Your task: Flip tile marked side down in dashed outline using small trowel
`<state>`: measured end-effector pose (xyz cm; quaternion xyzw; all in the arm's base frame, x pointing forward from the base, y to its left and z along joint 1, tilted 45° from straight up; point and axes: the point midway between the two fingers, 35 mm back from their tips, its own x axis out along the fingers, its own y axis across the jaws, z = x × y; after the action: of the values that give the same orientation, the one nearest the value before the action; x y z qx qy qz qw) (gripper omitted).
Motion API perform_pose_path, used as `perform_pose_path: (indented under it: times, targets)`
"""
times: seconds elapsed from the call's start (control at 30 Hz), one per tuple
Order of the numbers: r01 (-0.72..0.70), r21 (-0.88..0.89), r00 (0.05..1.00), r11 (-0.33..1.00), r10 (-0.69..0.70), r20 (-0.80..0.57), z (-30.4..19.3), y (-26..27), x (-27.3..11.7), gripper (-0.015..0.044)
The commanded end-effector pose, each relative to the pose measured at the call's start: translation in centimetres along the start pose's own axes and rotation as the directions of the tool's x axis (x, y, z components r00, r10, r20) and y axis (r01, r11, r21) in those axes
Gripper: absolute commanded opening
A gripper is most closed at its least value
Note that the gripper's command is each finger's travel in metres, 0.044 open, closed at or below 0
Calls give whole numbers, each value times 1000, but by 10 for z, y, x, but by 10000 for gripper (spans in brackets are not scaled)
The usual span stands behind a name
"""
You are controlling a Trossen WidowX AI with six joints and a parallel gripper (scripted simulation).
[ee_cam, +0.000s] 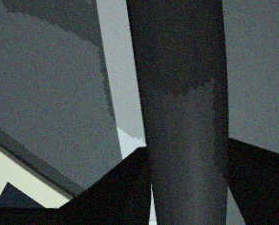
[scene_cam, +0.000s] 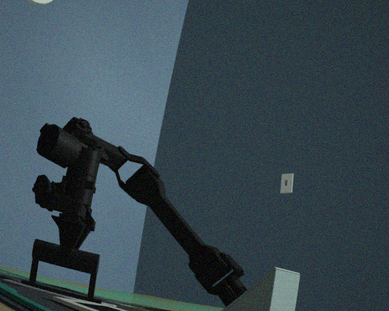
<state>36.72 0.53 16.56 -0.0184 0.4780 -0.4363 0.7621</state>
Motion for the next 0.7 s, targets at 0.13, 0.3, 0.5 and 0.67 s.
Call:
perform_pose_path:
  times: [0.13, 0.3, 0.5, 0.67]
  targets:
    - [1, 251, 1000, 968, -1, 2, 1, -1, 1, 130]
    - [1, 350, 1000, 937, -2, 2, 1, -1, 1, 130]
    - [1, 350, 1000, 937, -2, 2, 1, -1, 1, 130]
    - [1, 350, 1000, 937, -2, 2, 1, -1, 1, 183]
